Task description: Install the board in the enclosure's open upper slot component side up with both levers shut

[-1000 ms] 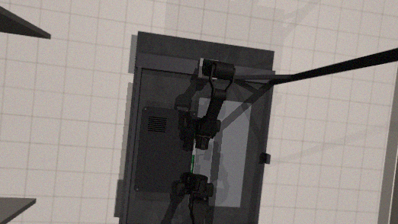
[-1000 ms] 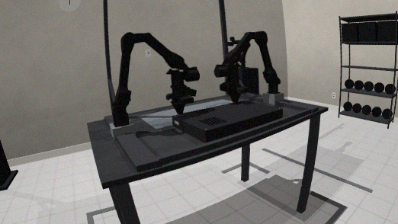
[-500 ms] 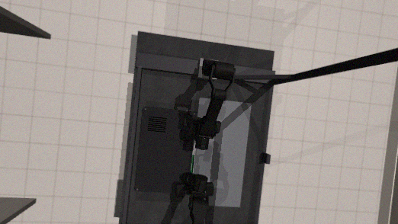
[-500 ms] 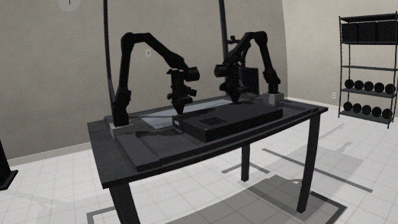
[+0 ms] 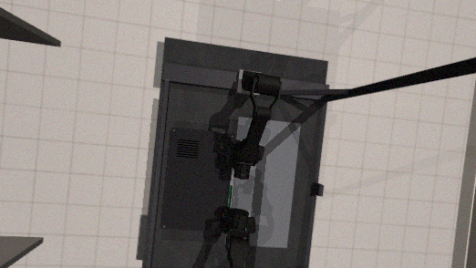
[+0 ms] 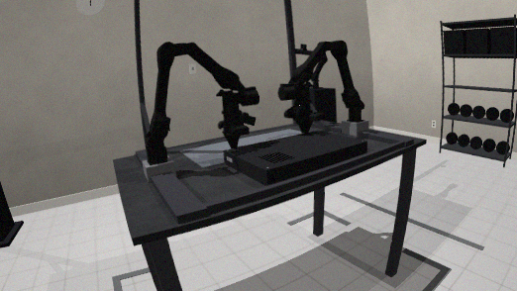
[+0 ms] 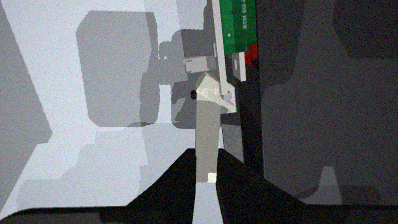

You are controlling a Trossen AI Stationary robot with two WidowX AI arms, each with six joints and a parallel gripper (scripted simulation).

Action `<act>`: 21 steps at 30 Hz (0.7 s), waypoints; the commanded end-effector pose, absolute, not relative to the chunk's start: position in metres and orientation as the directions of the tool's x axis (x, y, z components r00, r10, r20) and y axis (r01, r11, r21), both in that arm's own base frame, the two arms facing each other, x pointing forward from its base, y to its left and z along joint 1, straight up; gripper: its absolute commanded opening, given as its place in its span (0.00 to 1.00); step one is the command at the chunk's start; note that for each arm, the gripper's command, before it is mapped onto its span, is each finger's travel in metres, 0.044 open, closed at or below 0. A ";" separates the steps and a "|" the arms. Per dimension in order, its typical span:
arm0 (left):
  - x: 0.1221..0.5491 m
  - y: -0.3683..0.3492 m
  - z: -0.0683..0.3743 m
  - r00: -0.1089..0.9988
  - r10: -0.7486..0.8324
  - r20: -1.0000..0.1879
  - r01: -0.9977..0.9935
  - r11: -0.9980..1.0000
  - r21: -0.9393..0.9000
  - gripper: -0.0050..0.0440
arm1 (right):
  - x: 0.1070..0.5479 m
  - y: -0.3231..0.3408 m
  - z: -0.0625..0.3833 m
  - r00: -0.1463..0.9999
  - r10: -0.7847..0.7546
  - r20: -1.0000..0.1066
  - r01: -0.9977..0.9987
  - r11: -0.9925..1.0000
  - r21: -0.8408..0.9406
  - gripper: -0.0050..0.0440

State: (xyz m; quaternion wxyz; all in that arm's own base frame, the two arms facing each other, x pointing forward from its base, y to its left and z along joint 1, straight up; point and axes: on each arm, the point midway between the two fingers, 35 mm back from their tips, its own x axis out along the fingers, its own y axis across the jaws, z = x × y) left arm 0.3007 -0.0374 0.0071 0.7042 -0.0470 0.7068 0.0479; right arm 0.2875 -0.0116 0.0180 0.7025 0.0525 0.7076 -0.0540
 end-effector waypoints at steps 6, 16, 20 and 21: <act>0.306 -0.037 0.015 0.022 0.004 -1.000 -0.193 0.981 0.000 0.12 | 0.297 -0.012 0.029 0.033 -0.006 -0.999 0.200 0.980 0.001 0.12; 0.306 -0.037 0.015 0.022 0.004 -1.000 -0.191 0.982 -0.001 0.12 | 0.297 -0.012 0.029 0.033 -0.006 -0.999 0.200 0.980 0.001 0.12; 0.308 -0.039 0.015 0.020 0.004 -1.000 -0.234 0.972 -0.001 0.12 | 0.297 -0.010 0.029 0.033 -0.007 -0.999 0.239 0.971 0.001 0.12; 0.308 -0.040 0.014 0.017 0.004 -1.000 -0.262 0.965 0.000 0.12 | 0.297 -0.009 0.028 0.030 -0.007 -1.000 0.269 0.963 0.001 0.12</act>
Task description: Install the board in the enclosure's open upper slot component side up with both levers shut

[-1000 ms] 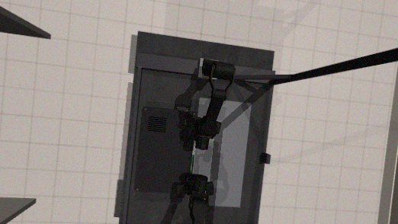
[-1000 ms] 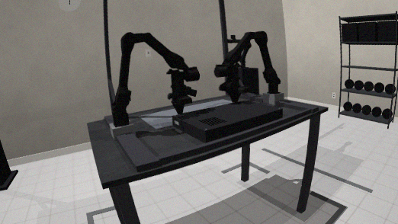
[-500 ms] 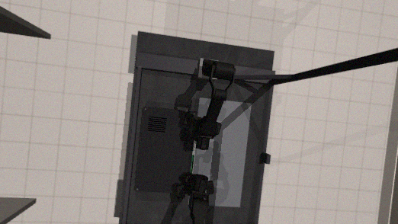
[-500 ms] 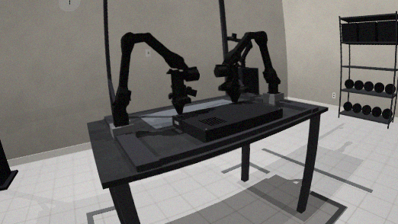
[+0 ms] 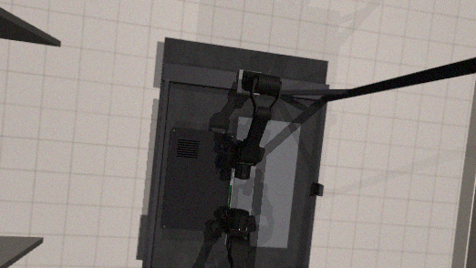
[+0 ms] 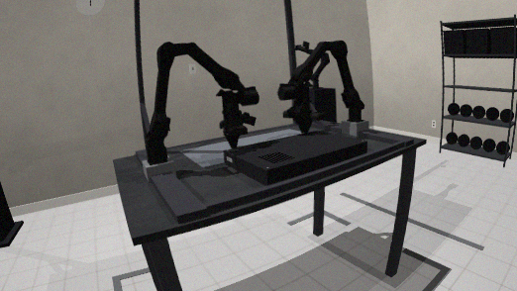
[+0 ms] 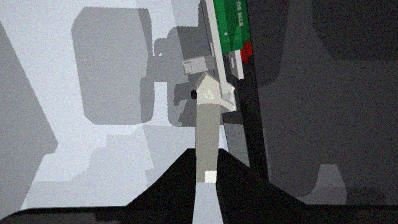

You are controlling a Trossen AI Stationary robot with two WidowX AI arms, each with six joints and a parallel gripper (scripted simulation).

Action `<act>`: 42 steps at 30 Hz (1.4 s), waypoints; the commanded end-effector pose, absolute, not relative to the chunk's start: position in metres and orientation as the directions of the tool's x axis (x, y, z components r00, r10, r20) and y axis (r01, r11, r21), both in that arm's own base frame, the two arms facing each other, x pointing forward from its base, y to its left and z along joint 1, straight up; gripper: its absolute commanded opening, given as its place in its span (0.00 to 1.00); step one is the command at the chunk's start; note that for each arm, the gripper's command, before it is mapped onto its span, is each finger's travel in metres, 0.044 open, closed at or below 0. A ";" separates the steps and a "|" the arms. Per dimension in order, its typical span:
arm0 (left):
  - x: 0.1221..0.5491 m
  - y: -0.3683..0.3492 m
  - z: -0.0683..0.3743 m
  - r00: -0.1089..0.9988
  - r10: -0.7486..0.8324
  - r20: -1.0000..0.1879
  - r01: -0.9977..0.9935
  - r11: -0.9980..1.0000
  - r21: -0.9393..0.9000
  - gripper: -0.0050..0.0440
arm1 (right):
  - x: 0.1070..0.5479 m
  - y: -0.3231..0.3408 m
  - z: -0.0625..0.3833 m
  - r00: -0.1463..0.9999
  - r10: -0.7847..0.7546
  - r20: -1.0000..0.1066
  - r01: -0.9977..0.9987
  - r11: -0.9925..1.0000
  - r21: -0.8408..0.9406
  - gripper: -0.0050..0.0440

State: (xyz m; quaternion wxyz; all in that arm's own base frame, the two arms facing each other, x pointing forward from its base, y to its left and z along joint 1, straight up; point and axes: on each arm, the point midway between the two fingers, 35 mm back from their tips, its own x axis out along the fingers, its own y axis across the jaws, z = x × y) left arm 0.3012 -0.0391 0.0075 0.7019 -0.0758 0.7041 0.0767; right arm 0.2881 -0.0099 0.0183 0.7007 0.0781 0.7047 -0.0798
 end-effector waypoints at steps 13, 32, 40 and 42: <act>0.311 -0.046 0.014 0.016 0.004 -1.000 -0.491 0.871 -0.004 0.12 | 0.300 -0.004 0.026 0.022 -0.007 -1.000 0.496 0.868 0.005 0.12; 0.313 -0.047 0.014 0.016 0.008 -1.000 -0.576 0.818 -0.002 0.12 | 0.302 -0.002 0.027 0.027 -0.007 -1.000 0.573 0.820 0.010 0.12; 0.316 -0.051 0.013 0.016 0.011 -1.000 -0.691 0.723 -0.003 0.12 | 0.304 0.001 0.026 0.022 -0.010 -1.000 0.660 0.751 0.007 0.12; 0.317 -0.051 0.013 0.016 0.011 -1.000 -0.711 0.704 -0.004 0.12 | 0.305 0.002 0.026 0.022 -0.010 -1.000 0.684 0.730 0.007 0.12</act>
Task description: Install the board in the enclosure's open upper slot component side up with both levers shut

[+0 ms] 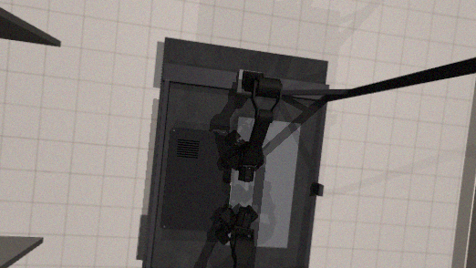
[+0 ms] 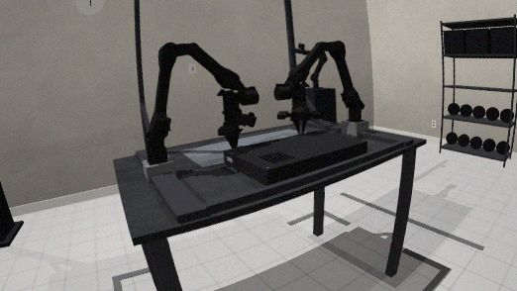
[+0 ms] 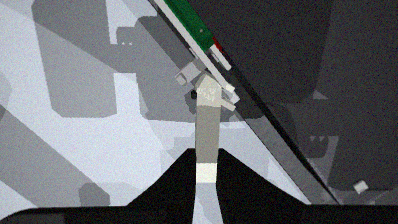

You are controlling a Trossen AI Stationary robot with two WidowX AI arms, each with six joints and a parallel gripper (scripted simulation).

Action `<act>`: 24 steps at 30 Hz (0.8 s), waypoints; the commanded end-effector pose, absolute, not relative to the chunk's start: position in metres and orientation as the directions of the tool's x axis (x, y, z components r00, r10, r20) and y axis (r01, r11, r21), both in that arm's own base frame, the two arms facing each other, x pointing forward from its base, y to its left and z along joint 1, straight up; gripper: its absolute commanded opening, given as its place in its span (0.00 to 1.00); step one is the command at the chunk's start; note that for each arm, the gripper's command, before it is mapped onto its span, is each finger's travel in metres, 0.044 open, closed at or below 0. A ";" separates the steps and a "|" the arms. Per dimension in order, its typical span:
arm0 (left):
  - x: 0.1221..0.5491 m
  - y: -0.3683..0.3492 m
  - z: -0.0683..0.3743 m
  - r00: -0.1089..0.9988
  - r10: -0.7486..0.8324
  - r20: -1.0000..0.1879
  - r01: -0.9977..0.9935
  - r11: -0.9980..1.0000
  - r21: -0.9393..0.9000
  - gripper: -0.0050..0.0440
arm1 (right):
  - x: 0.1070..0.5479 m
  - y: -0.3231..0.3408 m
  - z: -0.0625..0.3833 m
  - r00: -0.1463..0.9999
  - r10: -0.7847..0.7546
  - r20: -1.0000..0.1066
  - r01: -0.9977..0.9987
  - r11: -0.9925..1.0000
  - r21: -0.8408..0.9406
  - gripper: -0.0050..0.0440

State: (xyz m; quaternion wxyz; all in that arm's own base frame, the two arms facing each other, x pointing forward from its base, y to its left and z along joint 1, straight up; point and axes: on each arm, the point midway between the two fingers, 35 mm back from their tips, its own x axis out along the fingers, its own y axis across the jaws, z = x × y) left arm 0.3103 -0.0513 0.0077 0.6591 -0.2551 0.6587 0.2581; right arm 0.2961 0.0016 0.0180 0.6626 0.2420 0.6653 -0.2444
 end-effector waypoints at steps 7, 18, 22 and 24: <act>0.318 -0.052 0.013 0.014 0.013 -1.000 -0.756 0.654 -0.003 0.12 | 0.309 0.005 0.025 0.021 -0.012 -1.000 0.789 0.614 0.009 0.12; 0.320 -0.052 0.013 0.016 0.012 -1.000 -0.755 0.655 -0.004 0.12 | 0.315 0.007 0.026 0.020 -0.012 -1.000 0.886 0.464 0.012 0.12; 0.323 -0.055 0.013 0.016 0.012 -1.000 -0.829 0.560 -0.007 0.12 | 0.316 0.007 0.026 0.020 -0.012 -1.000 0.900 0.435 0.013 0.12; 0.324 -0.055 0.013 0.016 0.012 -1.000 -0.859 0.512 -0.008 0.12 | 0.316 0.007 0.027 0.023 -0.012 -1.000 0.902 0.432 0.016 0.12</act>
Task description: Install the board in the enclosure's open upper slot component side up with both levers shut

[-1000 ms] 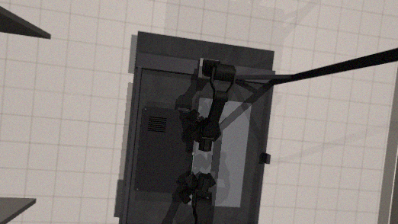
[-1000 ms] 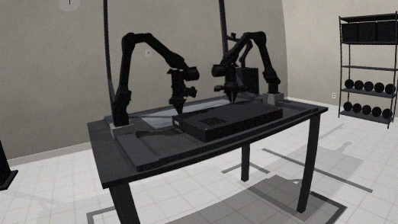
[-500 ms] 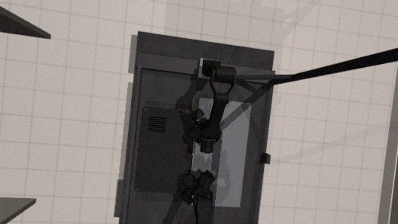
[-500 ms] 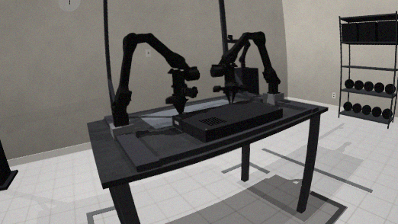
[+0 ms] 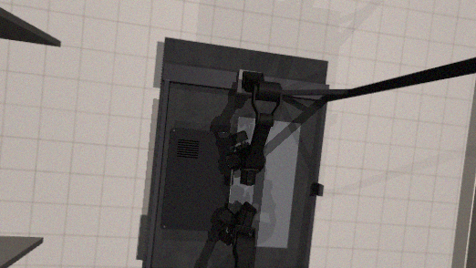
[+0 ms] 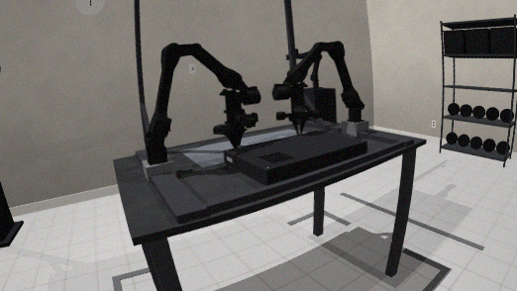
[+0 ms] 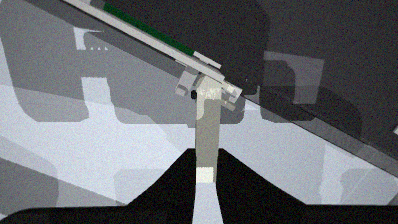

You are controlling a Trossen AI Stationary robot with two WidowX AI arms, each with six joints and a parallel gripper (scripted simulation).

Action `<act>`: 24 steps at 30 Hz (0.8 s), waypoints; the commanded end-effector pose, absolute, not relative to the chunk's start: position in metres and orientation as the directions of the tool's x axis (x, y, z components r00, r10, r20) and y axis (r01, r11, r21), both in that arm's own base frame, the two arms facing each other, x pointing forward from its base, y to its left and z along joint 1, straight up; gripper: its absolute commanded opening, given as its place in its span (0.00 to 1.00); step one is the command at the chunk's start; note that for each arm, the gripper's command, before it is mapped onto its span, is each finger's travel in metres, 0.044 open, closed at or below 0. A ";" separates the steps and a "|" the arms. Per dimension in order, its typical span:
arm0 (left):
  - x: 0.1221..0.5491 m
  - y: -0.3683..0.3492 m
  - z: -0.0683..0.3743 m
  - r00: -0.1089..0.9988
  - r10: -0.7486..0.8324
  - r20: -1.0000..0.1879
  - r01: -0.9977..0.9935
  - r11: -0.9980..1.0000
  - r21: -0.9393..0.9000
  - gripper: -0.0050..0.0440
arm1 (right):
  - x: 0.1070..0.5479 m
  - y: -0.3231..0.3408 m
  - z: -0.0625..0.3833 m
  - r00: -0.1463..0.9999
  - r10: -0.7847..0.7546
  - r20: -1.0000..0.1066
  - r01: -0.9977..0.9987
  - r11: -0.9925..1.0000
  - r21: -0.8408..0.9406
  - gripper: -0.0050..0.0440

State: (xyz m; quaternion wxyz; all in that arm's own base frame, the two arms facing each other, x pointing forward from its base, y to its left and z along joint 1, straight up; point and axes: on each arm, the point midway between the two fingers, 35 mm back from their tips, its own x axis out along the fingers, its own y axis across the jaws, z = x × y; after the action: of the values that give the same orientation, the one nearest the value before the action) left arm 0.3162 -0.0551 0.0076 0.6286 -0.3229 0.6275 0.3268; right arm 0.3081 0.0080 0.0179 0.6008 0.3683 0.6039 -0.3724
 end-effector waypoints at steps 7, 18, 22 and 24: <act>0.327 -0.056 0.013 0.017 0.012 -1.000 -0.899 0.438 -0.010 0.12 | 0.317 0.006 0.027 0.025 -0.012 -1.000 0.902 0.431 0.017 0.12; 0.328 -0.056 0.013 0.016 0.012 -1.000 -0.905 0.426 -0.010 0.12 | 0.317 0.007 0.026 0.020 -0.012 -1.000 0.908 0.420 0.013 0.12; 0.332 -0.057 0.013 0.016 0.013 -1.000 -0.950 0.312 -0.011 0.12 | 0.321 0.007 0.026 0.020 -0.012 -1.000 0.952 0.306 0.016 0.12; 0.334 -0.057 0.013 0.016 0.013 -1.000 -0.969 0.245 -0.012 0.12 | 0.324 0.007 0.026 0.020 -0.011 -1.000 0.971 0.238 0.017 0.12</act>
State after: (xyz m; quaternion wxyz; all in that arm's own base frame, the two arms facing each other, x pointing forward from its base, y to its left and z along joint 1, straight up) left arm 0.3256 -0.0585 0.0075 0.5781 -0.4070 0.5761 0.4103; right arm 0.3126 0.0096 0.0178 0.5746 0.4081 0.5775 -0.4122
